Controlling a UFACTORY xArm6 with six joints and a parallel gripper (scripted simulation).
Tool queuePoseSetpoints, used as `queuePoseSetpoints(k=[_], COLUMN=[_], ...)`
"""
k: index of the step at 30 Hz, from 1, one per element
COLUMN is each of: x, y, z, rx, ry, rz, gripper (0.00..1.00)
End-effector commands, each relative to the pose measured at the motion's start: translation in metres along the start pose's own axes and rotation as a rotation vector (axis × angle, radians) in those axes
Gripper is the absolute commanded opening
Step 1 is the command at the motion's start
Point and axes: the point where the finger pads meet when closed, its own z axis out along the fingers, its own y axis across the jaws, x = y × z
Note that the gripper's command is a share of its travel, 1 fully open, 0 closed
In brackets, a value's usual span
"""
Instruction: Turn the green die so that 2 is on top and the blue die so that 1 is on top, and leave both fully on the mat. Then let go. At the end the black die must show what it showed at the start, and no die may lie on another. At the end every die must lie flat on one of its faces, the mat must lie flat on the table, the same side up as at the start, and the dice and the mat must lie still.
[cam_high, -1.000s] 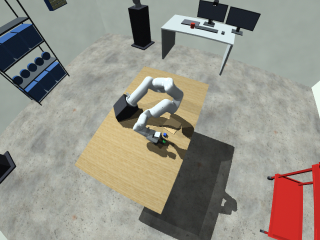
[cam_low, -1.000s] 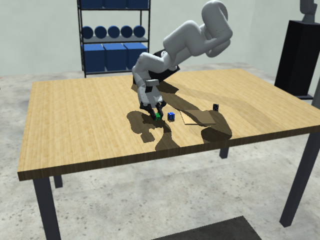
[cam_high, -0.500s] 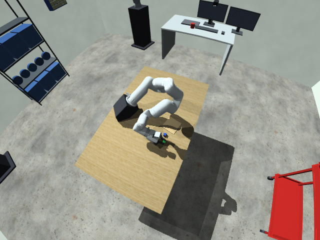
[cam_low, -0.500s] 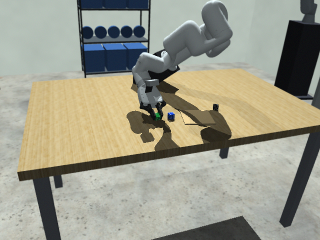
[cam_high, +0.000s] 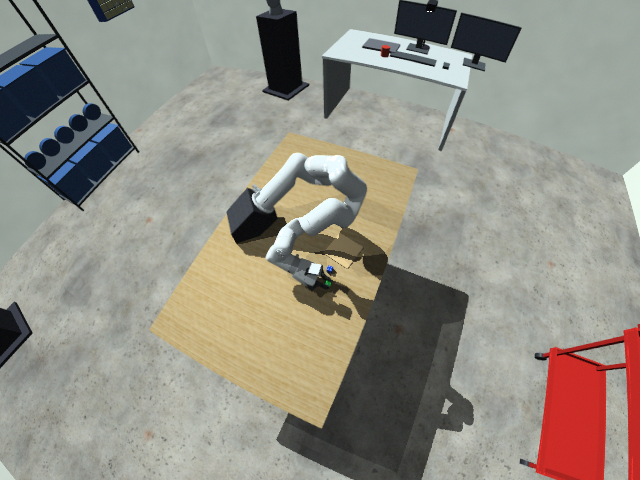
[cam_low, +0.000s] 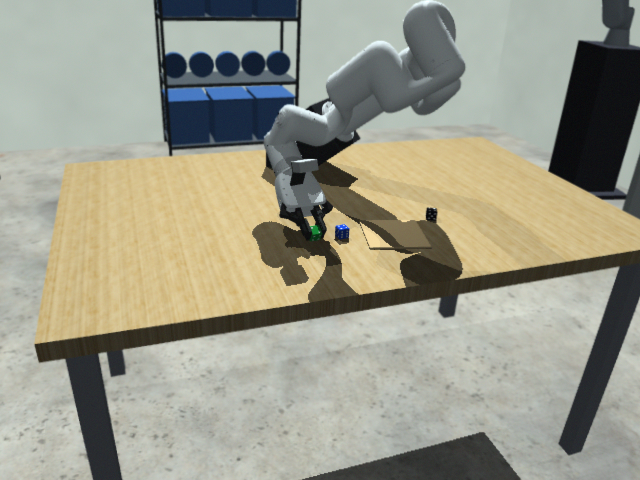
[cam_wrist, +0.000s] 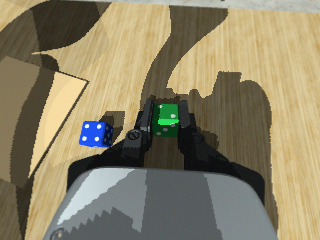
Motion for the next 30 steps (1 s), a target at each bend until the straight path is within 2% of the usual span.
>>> queuePoseSetpoints(k=[1, 30], x=[0.0007, -0.0093], y=[0.0005, 0.0006], z=[0.0002, 0.0055], rx=[0.0, 0.0], ry=[0.001, 0.001], rz=[-0.002, -0.002], gripper=[0.21, 0.21])
